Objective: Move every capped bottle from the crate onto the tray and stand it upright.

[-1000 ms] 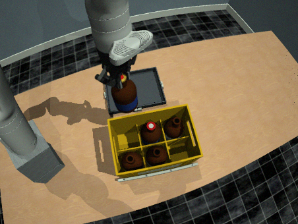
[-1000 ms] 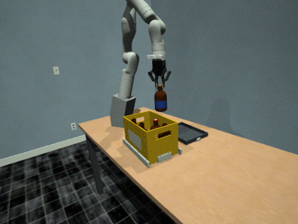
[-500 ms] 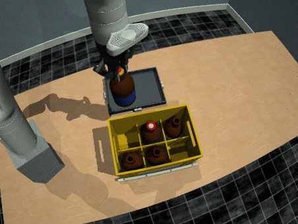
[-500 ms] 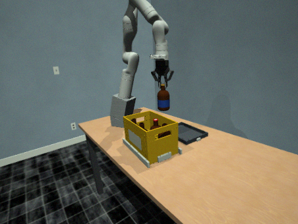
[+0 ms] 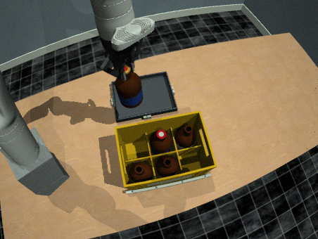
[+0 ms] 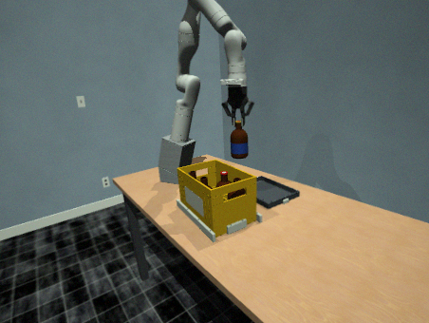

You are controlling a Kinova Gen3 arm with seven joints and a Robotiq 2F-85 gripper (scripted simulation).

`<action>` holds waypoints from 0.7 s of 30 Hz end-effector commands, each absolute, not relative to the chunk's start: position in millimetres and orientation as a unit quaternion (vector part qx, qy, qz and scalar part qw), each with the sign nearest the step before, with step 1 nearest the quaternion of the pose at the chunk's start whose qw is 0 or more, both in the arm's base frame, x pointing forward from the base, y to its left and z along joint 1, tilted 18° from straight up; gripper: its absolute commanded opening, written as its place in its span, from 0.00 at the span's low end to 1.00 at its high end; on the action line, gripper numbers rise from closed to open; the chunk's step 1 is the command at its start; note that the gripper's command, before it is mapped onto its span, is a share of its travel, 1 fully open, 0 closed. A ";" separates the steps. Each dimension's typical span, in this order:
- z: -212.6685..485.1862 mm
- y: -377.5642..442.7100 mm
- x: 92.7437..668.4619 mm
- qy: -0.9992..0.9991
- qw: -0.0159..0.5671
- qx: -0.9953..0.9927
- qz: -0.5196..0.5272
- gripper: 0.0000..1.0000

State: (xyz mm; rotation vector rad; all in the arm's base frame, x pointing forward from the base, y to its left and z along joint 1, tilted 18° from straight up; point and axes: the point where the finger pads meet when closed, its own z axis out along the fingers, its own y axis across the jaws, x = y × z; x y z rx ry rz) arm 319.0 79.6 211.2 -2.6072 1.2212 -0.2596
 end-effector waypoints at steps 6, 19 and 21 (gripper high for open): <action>212.8 94.4 318.0 0.410 0.123 -0.899 -0.091 0.00; 215.4 115.5 316.5 0.411 0.123 -0.899 -0.091 0.00; 215.8 119.5 316.1 0.410 0.123 -0.899 -0.091 0.00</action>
